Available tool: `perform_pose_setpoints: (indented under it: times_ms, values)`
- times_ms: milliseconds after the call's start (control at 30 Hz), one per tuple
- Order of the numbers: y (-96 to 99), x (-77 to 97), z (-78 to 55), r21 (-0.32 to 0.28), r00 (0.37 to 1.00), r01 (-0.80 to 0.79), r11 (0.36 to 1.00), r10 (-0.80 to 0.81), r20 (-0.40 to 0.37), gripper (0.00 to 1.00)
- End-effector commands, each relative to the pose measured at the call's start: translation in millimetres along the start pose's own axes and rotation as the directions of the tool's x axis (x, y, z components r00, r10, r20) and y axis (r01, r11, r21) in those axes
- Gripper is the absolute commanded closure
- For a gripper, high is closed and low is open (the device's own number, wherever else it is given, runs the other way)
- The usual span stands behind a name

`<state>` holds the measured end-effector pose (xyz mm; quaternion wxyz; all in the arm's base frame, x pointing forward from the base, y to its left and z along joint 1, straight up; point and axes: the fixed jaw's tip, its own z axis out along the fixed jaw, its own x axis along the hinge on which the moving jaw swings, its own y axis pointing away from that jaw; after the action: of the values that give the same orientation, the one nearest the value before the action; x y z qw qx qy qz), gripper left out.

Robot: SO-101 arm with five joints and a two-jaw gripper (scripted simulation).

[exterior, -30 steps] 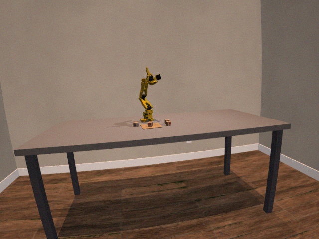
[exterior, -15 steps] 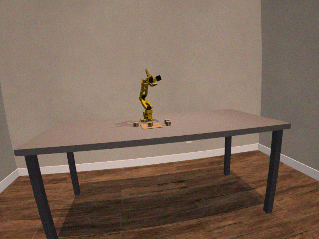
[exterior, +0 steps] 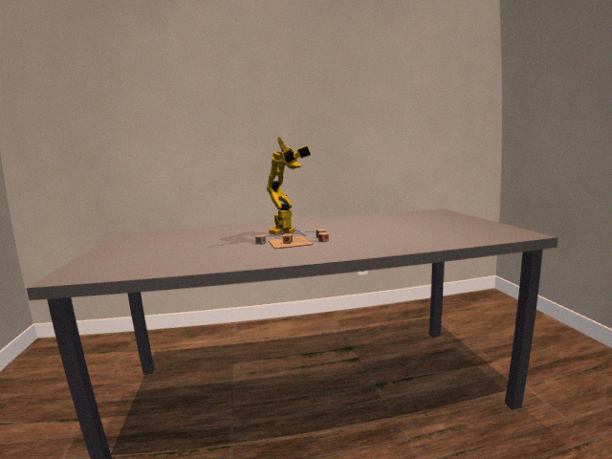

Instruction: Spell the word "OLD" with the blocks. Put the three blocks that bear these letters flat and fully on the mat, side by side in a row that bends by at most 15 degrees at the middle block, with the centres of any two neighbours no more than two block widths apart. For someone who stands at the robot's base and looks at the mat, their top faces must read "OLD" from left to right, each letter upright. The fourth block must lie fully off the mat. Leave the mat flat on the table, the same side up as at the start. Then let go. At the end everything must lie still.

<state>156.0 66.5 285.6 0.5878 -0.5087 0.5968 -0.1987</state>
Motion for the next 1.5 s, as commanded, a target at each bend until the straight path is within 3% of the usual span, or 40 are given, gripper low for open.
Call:
perform_pose_setpoints:
  times_ms: [0, 367, 667, 933, 1200, 1467]
  values:
    - [-3.4, -0.4, -1.7, 0.018, 1.000, -0.015, 1.000, 0.015, 0.002, 0.00]
    - [7.0, 13.4, 4.8, -0.030, 0.989, -0.121, 0.992, 0.119, -0.083, 0.00]
    - [9.0, 16.1, 5.8, -0.037, 0.985, -0.142, 0.989, 0.138, -0.100, 0.00]
    - [18.1, 28.5, 9.9, -0.060, 0.957, -0.239, 0.969, 0.225, -0.181, 0.00]
    - [19.4, 30.2, 10.4, -0.063, 0.952, -0.253, 0.965, 0.237, -0.192, 0.00]
    - [28.8, 42.6, 13.1, -0.070, 0.906, -0.351, 0.934, 0.320, -0.276, 0.00]
